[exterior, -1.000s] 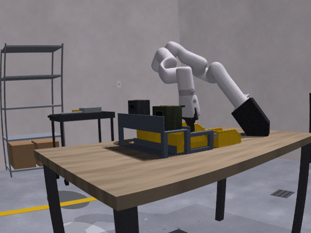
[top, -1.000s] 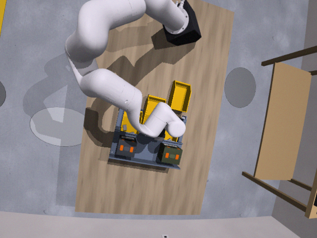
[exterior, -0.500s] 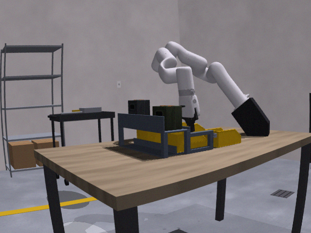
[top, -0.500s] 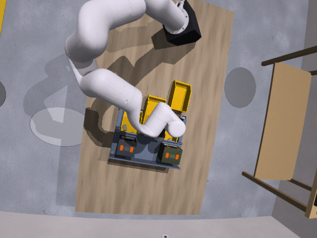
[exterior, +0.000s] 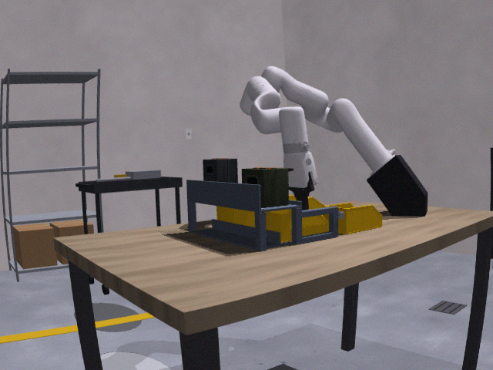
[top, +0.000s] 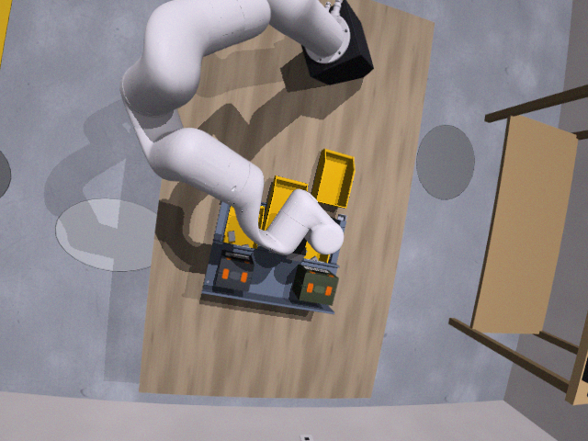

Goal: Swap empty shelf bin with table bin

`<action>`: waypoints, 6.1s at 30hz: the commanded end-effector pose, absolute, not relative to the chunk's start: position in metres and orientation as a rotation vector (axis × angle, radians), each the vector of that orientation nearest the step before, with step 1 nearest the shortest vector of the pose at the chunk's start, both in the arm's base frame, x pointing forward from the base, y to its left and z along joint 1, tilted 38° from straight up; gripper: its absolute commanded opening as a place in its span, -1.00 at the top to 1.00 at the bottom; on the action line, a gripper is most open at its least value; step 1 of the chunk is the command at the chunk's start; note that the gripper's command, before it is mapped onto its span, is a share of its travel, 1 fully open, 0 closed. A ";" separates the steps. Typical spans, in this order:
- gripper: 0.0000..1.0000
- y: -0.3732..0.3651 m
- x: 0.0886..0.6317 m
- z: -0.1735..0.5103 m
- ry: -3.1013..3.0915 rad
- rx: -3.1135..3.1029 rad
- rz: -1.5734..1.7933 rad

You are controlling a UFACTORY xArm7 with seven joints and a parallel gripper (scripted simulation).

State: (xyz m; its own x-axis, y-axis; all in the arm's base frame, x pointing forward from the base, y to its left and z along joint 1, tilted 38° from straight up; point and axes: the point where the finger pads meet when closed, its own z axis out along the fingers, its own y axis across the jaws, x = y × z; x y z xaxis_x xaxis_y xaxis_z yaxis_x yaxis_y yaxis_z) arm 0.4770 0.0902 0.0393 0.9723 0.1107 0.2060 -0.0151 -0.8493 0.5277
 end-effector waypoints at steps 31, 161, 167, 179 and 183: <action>1.00 0.089 0.480 0.036 0.071 2.570 0.316; 1.00 0.095 0.517 0.045 0.087 2.563 0.371; 1.00 0.095 0.517 0.045 0.087 2.563 0.371; 1.00 0.094 0.517 0.045 0.089 2.562 0.380; 1.00 0.094 0.517 0.044 0.091 2.561 0.389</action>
